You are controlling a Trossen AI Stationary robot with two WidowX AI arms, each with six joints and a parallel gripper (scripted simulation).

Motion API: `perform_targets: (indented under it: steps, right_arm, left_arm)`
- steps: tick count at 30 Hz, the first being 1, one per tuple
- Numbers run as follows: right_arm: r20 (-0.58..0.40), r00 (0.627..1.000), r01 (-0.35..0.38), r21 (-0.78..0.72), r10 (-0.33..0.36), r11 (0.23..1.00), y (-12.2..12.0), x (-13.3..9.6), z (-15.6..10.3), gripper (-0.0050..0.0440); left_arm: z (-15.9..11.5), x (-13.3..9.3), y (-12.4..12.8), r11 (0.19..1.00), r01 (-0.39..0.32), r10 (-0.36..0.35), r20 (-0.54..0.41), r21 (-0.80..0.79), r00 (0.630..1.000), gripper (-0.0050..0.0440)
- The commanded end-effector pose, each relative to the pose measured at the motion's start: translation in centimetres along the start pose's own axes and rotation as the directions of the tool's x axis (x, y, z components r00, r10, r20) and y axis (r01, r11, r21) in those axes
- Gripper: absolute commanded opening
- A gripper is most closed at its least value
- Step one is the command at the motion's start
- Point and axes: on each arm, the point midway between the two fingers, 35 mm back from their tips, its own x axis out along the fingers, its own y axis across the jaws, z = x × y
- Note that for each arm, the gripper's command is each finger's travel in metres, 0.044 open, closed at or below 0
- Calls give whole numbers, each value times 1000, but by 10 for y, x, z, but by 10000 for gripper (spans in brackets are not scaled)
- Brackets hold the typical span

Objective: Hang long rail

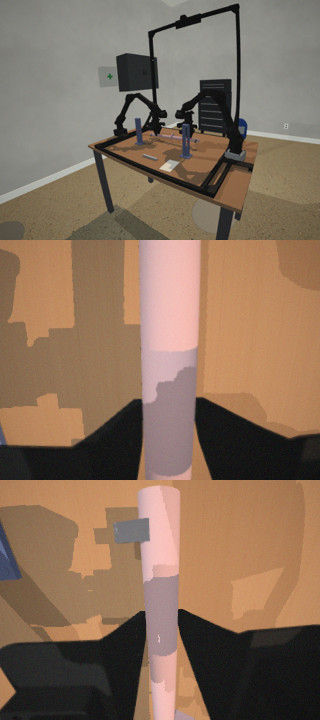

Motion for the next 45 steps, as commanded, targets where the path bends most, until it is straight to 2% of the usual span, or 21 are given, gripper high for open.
perform_targets:
  steps: [1,7,22,45]
  right_arm:
    - [29,1000,3,2,-3,1000,0,-17,-1,0]
    - [46,999,3,4,-3,1000,0,-26,0,0]
    - [46,999,3,4,-3,1000,0,-25,0,0]
    - [52,999,2,3,-3,1000,-1,-4,0,0]
  left_arm:
    - [-1,-6,0,1000,3,-3,39,0,999,0]
    - [-1,-8,0,1000,3,-3,57,0,998,0]
    - [-1,-7,0,1000,3,-3,57,0,998,0]
    - [1,14,0,1000,3,-3,51,1,999,0]
